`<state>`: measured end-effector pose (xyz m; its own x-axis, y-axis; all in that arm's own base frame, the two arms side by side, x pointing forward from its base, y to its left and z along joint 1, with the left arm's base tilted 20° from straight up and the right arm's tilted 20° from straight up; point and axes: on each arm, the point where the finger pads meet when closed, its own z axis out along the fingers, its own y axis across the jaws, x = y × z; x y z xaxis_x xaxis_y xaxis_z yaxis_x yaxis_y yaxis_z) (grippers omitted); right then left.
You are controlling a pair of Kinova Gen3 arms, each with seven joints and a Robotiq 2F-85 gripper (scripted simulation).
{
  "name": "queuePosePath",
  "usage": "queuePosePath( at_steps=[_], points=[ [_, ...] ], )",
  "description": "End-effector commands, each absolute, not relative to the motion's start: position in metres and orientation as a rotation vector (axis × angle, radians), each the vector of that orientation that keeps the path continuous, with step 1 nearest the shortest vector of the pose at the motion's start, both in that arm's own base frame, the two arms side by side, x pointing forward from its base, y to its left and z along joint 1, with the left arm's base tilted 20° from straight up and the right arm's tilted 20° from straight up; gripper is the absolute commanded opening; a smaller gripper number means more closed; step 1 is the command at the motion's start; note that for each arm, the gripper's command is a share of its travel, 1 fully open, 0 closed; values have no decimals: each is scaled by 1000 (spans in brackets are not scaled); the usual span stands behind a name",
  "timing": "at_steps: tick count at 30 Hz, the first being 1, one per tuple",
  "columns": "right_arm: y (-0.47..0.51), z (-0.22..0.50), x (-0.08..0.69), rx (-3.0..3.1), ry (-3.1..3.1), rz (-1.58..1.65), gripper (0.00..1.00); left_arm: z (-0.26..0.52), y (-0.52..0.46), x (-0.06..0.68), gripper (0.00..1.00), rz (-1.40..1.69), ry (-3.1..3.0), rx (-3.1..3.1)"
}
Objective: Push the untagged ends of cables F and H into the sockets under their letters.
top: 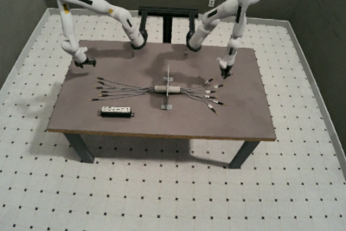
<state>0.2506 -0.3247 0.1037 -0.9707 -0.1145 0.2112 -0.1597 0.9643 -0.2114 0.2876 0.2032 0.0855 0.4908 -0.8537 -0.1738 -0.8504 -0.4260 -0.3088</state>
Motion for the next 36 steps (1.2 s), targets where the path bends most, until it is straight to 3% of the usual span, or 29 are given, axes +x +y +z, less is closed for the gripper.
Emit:
queuePosePath(
  at_steps=[1,7,17,18,25,34,35,36],
  points=[
    [-325,104,251,206,-2917,339,1000,88,134,278,315,-7,1791,-2277],
    [-325,104,251,206,-2917,339,1000,89,79,271,315,-2,2048,-2170],
    [-325,104,251,206,-2917,339,1000,89,79,271,315,-2,2048,-2170],
    [-325,104,251,206,-2917,339,1000,91,12,259,315,-30,2398,-1967],
    [-325,104,251,206,-2917,339,1000,92,-42,251,315,-24,2635,-1796],
    [-325,104,251,206,-2917,339,1000,92,-42,251,315,-24,2635,-1796],
    [-325,104,251,206,-2917,339,1000,94,-111,241,315,-10,2949,-1510],
    [-325,104,251,206,-2917,339,1000,94,-111,241,315,-10,2951,-1508]
  ],
)
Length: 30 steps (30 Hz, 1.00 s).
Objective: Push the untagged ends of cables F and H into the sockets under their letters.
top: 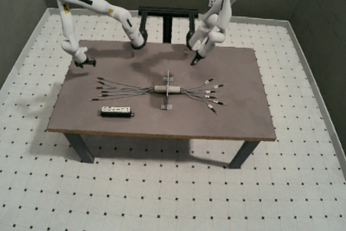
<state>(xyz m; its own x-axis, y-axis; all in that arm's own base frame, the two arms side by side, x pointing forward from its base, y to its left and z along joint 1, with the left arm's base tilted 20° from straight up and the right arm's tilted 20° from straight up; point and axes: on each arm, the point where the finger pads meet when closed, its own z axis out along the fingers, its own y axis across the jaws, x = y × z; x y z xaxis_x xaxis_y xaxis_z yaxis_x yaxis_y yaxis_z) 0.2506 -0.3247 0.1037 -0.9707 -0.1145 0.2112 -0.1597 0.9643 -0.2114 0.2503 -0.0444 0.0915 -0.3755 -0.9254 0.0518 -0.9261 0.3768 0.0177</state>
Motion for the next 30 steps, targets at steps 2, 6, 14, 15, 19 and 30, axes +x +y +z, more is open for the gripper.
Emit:
queuePosePath(
  at_steps=[2,6,14,15,19,30],
  points=[
    [-325,104,251,206,-2917,339,1000,94,-120,240,315,8,-2653,1298],
    [-325,104,251,206,-2917,339,1000,96,-164,234,315,0,-2673,1088],
    [-325,104,251,206,-2917,339,1000,96,-164,234,315,0,-2673,1088],
    [-325,104,251,206,-2917,339,1000,96,-164,234,315,0,-2673,1088],
    [-325,104,251,206,-2917,339,1000,99,-241,223,315,-13,-2673,663],
    [-325,104,251,206,-2917,339,1000,100,-286,218,315,-21,-2652,458]
  ],
)
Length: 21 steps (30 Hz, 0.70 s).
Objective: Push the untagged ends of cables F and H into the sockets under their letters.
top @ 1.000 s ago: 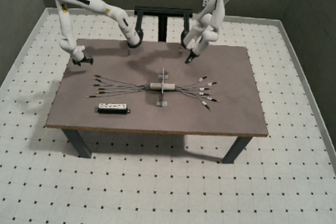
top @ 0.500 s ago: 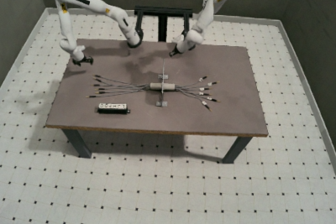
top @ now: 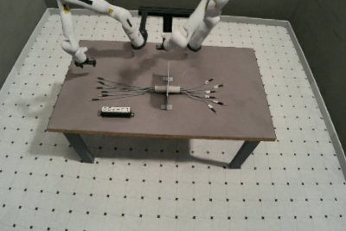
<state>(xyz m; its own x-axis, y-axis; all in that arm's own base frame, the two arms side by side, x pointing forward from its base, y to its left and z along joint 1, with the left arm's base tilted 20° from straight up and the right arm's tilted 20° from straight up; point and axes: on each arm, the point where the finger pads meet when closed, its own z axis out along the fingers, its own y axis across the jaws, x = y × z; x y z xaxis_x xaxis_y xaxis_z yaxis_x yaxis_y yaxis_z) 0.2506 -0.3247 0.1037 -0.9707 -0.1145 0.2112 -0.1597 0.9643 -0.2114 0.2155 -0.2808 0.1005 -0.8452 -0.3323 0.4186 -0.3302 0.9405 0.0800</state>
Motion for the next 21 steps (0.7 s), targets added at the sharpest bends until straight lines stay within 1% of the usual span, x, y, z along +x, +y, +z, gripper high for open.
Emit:
queuePosePath(
  at_steps=[1,2,3,9,19,20,21],
  points=[
    [-325,104,251,206,-2917,339,1000,100,-286,218,315,-21,-2652,458],
    [-325,104,251,206,-2917,339,1000,100,-286,218,315,-21,-2652,458],
    [-325,104,251,206,-2917,339,1000,102,-354,209,315,-32,-2583,104],
    [-325,104,251,206,-2917,339,1000,103,-385,205,315,-38,-2543,-33],
    [-325,104,251,206,-2917,339,1000,103,-387,205,315,-38,-2543,-33],
    [-278,97,302,-188,-3013,337,315,104,-382,204,315,-17,-2559,-16],
    [-278,97,303,-190,-3013,337,315,104,-382,204,315,-17,-2559,-16]
  ],
)
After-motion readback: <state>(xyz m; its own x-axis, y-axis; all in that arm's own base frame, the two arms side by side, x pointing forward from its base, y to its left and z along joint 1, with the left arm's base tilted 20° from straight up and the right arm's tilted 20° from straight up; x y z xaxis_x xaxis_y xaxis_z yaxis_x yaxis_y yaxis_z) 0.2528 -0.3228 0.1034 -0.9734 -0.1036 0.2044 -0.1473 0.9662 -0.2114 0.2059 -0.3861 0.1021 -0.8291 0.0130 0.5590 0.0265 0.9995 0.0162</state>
